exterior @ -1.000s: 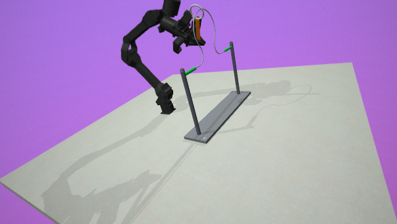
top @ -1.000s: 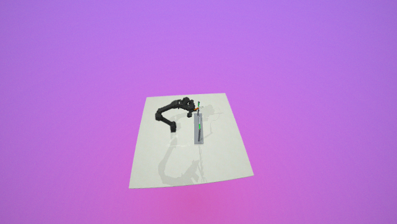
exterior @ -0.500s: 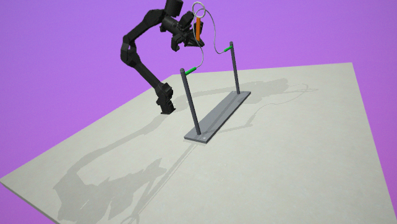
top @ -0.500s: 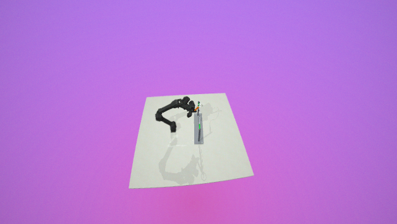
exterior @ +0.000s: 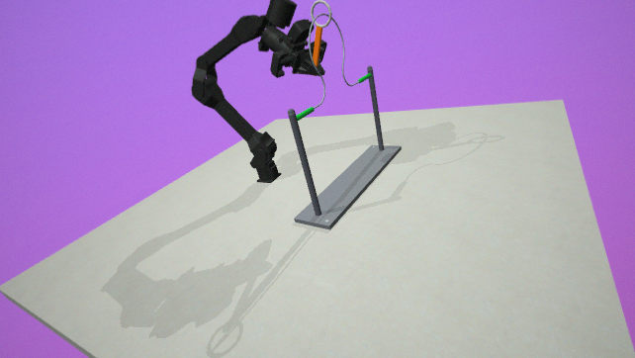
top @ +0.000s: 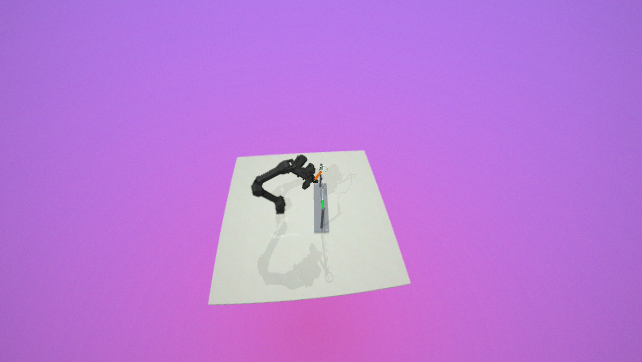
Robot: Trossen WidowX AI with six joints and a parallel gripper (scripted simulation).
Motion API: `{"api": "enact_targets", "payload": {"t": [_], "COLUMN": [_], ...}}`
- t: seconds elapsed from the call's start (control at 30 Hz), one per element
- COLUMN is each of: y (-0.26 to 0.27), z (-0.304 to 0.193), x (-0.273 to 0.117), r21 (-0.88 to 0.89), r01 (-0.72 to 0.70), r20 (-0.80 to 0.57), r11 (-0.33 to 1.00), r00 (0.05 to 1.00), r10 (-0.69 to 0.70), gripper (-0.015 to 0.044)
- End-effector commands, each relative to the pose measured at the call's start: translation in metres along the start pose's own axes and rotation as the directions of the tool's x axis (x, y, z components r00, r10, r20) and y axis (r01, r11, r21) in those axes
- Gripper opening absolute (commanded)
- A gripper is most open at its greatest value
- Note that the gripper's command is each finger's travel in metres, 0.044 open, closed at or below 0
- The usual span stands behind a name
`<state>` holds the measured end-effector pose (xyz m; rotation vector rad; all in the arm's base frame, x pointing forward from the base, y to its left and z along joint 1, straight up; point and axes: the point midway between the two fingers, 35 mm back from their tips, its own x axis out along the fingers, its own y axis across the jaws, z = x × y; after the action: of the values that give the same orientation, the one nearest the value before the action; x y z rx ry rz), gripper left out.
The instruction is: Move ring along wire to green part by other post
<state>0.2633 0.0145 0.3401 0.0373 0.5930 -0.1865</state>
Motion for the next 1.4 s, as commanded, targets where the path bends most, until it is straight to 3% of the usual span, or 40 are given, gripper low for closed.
{"api": "enact_targets", "payload": {"t": [0.0, 1.37], "y": [-0.002, -0.024], "z": [-0.001, 0.004], "x": [0.001, 0.0], "r21": [-0.042, -0.439], "r01": [0.03, 0.331], "r20": [0.003, 0.147], "r11": [0.999, 0.835], "r00": [1.0, 0.943], "r10": [-0.03, -0.297], "gripper": [-0.015, -0.015]}}
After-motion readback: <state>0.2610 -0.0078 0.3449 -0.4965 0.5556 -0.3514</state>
